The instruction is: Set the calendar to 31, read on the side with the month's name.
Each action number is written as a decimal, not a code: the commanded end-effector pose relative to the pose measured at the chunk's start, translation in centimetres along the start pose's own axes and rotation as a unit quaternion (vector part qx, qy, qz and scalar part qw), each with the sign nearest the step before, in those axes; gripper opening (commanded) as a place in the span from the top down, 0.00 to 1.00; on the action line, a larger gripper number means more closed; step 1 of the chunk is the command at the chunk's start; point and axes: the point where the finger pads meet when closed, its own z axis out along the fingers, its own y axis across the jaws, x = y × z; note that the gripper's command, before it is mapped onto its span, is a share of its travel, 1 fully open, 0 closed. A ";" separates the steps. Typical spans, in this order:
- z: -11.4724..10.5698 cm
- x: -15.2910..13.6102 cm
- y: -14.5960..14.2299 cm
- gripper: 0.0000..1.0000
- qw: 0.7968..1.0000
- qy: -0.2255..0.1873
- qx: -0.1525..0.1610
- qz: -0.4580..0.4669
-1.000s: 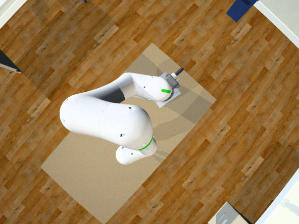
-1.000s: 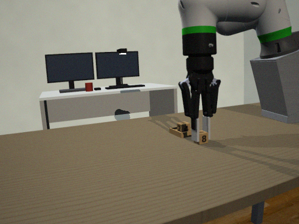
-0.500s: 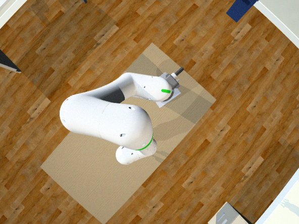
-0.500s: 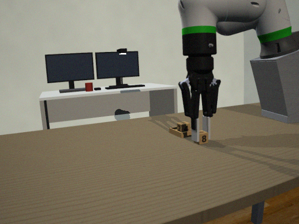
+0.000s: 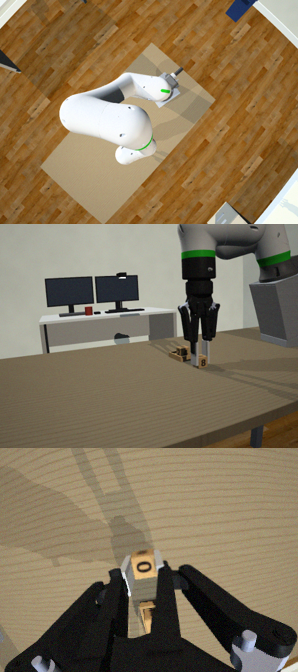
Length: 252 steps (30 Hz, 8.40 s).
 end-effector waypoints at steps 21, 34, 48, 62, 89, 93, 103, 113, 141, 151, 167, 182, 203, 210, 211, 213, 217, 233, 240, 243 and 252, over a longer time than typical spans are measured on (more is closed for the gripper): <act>-9.3 0.0 0.0 0.83 1.000 0.000 0.000 0.000; -10.0 -1.0 0.1 0.83 1.000 0.000 0.000 0.001; -11.0 -12.8 -0.3 0.83 1.000 0.000 0.000 0.010; -11.0 -12.8 -0.2 0.83 1.000 0.000 0.000 0.010; -5.3 -12.8 -0.2 0.83 1.000 0.000 0.000 0.010; -4.8 -12.8 -0.2 0.83 1.000 0.000 0.000 0.010; -4.6 -12.8 -0.2 0.83 1.000 0.000 0.000 0.010; -4.6 -12.8 -0.2 0.83 1.000 0.000 0.000 0.010; -4.6 -12.8 -0.2 0.83 1.000 0.000 0.000 0.010; -4.1 -12.8 -0.2 0.83 1.000 0.000 0.000 0.010; -2.9 -12.8 -0.2 0.83 1.000 0.000 0.000 0.010; -2.1 -12.8 -0.2 0.83 1.000 0.000 0.000 0.010; -2.1 -12.8 -0.2 0.83 1.000 0.000 0.000 0.010; -2.1 -12.8 -0.2 0.83 1.000 0.000 0.000 0.010; -2.1 -12.8 -0.2 0.83 1.000 0.000 0.000 0.010; -2.0 -12.8 -0.2 0.83 1.000 0.000 0.000 0.010; -2.0 -12.8 -0.2 0.83 1.000 0.000 0.000 0.010; -1.4 -12.8 -0.2 0.83 1.000 0.000 0.000 0.010; -1.1 -12.8 -0.2 0.83 1.000 0.000 0.000 0.010; -1.1 -12.8 -0.2 0.83 1.000 0.000 0.000 0.010; -1.1 -12.8 -0.2 0.83 1.000 0.000 0.000 0.010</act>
